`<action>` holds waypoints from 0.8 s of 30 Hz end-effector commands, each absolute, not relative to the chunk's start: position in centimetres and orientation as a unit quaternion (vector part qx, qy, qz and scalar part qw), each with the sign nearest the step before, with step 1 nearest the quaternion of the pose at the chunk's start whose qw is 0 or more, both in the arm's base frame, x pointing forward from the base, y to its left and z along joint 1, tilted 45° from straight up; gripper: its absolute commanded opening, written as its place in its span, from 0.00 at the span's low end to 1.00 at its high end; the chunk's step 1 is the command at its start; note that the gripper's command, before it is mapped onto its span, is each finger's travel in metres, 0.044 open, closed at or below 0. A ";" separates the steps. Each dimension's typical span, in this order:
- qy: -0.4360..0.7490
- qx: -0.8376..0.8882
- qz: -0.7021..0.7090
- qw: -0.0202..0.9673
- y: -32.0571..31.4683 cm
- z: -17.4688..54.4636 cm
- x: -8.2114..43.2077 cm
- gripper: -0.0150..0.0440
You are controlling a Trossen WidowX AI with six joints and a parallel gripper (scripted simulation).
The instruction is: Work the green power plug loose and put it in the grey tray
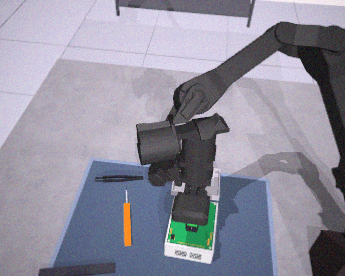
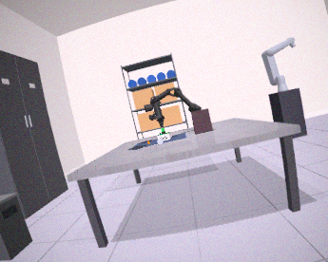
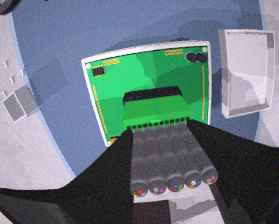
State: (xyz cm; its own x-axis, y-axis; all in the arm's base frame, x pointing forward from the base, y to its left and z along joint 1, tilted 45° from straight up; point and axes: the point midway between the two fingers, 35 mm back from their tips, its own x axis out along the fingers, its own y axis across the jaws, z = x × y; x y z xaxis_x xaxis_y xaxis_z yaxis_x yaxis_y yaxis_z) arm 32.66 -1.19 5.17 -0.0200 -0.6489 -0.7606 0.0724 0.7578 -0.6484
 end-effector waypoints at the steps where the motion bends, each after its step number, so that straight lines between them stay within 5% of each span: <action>1: 0.658 -0.205 -0.242 0.683 -0.3 6.8 32.6 0.25; 14: 0.624 -0.292 -0.332 0.644 1.4 5.2 32.7 0.25; 24: 0.649 -0.232 -0.270 0.673 0.4 6.5 32.6 0.25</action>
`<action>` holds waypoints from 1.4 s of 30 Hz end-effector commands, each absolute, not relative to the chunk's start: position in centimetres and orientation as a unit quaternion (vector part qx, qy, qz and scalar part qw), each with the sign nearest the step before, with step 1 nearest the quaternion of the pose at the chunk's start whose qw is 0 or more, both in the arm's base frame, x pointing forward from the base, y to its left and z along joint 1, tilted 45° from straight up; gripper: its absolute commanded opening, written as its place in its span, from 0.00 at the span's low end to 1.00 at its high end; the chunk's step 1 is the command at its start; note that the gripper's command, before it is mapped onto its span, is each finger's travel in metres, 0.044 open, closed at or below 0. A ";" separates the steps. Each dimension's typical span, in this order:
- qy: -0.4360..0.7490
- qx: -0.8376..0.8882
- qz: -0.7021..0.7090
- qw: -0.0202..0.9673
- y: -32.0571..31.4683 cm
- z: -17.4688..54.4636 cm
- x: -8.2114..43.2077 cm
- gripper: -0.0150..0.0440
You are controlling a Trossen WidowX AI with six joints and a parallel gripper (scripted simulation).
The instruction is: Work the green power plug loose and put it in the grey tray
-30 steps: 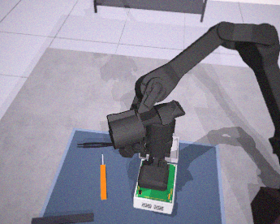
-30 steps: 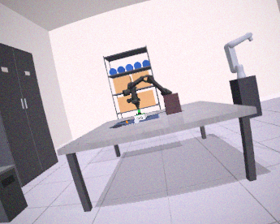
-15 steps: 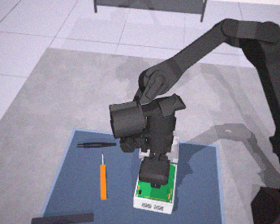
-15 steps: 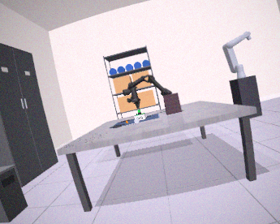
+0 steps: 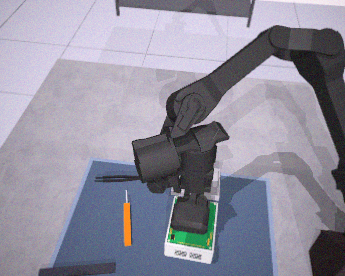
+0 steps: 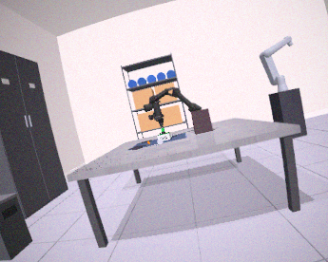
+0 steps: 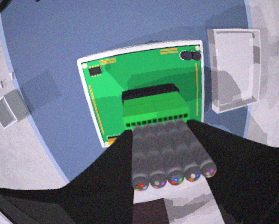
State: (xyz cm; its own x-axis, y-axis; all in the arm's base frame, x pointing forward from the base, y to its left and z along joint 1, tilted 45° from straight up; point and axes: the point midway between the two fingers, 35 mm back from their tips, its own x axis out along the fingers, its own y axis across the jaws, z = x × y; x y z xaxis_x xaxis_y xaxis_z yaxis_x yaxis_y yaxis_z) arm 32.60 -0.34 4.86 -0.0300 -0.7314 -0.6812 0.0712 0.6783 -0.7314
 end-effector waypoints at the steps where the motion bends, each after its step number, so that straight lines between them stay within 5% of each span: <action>1: 0.652 -0.224 -0.261 0.676 0.3 6.6 32.6 0.25; 42: 0.643 -0.248 -0.287 0.665 3.1 8.5 32.6 0.25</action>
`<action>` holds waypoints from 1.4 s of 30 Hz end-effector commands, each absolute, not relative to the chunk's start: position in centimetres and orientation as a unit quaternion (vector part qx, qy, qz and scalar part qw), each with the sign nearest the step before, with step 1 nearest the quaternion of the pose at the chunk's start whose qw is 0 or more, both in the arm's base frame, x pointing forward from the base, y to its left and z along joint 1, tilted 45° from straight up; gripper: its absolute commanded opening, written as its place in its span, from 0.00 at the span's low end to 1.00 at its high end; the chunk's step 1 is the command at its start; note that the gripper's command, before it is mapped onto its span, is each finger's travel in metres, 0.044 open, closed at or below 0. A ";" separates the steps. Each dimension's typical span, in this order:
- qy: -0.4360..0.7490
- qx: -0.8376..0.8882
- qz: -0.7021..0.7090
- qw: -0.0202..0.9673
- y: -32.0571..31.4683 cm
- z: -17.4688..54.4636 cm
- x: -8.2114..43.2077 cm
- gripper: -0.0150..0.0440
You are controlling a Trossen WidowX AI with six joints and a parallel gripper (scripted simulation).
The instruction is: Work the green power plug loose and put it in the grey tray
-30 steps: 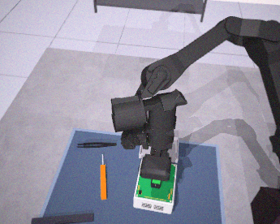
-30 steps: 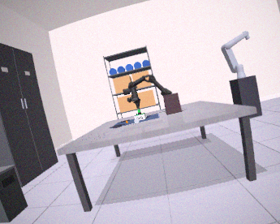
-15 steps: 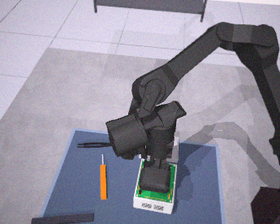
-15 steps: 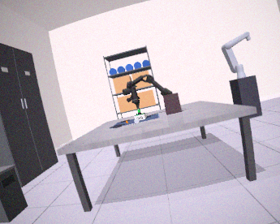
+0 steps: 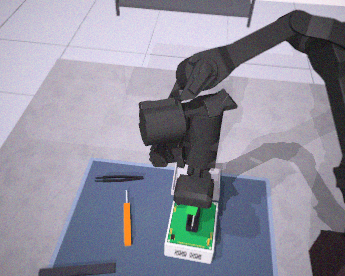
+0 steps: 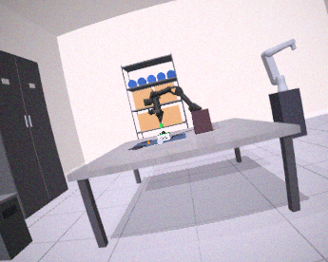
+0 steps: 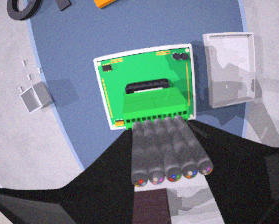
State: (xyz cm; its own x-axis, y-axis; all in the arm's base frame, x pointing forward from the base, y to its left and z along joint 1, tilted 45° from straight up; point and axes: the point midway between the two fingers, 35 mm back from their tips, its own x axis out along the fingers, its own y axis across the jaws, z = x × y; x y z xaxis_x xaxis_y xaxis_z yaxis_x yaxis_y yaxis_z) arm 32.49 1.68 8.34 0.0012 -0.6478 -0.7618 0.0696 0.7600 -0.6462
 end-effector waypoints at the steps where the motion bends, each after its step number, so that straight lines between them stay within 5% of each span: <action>1: 0.643 -0.248 -0.287 0.665 3.1 8.5 32.6 0.25; 42: 0.642 -0.250 -0.289 0.665 -5.6 13.5 32.2 0.25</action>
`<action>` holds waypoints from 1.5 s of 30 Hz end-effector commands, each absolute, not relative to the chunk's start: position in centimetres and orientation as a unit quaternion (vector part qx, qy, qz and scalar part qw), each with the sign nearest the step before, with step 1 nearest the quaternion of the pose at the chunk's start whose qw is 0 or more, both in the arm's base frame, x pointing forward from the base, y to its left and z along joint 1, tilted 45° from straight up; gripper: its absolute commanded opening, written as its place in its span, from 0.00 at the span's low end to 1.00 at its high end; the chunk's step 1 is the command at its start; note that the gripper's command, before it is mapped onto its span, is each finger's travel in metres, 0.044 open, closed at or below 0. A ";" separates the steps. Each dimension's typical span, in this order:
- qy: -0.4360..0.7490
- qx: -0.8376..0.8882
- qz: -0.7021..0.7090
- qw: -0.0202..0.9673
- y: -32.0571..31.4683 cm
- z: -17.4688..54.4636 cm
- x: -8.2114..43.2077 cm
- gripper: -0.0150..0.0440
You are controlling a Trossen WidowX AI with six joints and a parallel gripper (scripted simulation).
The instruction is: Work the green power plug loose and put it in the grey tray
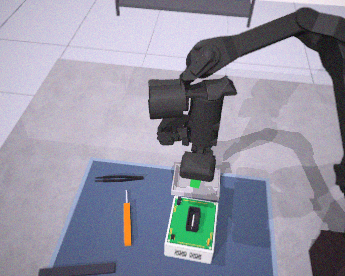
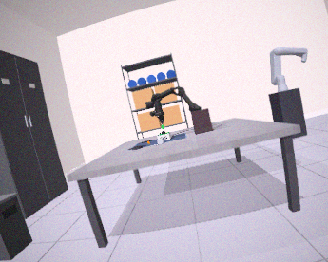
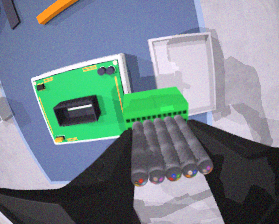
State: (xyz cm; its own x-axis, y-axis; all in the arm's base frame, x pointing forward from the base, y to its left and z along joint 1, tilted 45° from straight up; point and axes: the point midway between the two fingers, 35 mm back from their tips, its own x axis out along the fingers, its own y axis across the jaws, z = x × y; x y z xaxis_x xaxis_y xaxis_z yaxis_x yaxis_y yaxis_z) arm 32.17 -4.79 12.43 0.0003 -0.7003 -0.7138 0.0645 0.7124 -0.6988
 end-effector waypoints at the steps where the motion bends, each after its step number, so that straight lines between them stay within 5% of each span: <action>1: 0.642 -0.250 -0.289 0.665 -5.8 13.8 32.2 0.25; 45: 0.641 -0.250 -0.290 0.665 -11.9 13.4 32.2 0.25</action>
